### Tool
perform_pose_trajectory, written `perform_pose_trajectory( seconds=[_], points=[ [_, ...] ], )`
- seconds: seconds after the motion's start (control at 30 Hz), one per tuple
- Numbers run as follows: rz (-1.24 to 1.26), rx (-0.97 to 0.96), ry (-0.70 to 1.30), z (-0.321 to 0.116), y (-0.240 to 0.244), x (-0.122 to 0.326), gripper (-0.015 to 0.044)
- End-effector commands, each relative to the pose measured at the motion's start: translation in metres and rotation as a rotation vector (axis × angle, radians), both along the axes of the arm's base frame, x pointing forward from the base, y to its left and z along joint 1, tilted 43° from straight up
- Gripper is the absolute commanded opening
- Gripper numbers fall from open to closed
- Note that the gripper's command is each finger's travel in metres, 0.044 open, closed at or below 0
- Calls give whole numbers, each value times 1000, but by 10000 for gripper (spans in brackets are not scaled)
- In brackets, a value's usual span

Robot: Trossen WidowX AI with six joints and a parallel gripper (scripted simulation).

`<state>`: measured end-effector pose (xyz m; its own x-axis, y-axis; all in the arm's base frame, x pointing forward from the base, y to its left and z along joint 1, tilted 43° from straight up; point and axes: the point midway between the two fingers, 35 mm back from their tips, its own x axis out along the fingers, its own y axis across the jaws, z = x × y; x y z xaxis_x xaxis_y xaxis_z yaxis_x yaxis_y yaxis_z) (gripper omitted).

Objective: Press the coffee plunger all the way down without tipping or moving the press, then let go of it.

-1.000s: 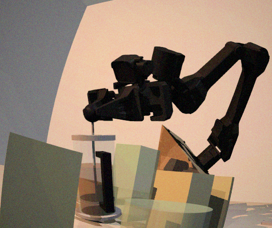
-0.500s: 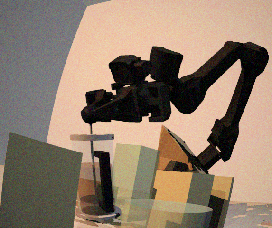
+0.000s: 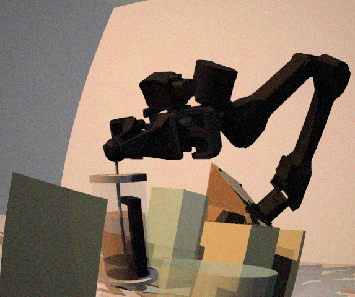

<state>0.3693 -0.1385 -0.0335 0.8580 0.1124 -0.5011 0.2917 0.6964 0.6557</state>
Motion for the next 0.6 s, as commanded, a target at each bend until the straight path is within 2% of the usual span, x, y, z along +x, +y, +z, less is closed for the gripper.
perform_pose_trajectory(
  seconds=[0.0, 0.27, 0.57],
  points=[
    [0, 0, 0, 0, 0, 0, 126],
    [0, 0, 0, 0, 0, 0, 126],
    [0, 0, 0, 0, 0, 0, 362]
  ],
)
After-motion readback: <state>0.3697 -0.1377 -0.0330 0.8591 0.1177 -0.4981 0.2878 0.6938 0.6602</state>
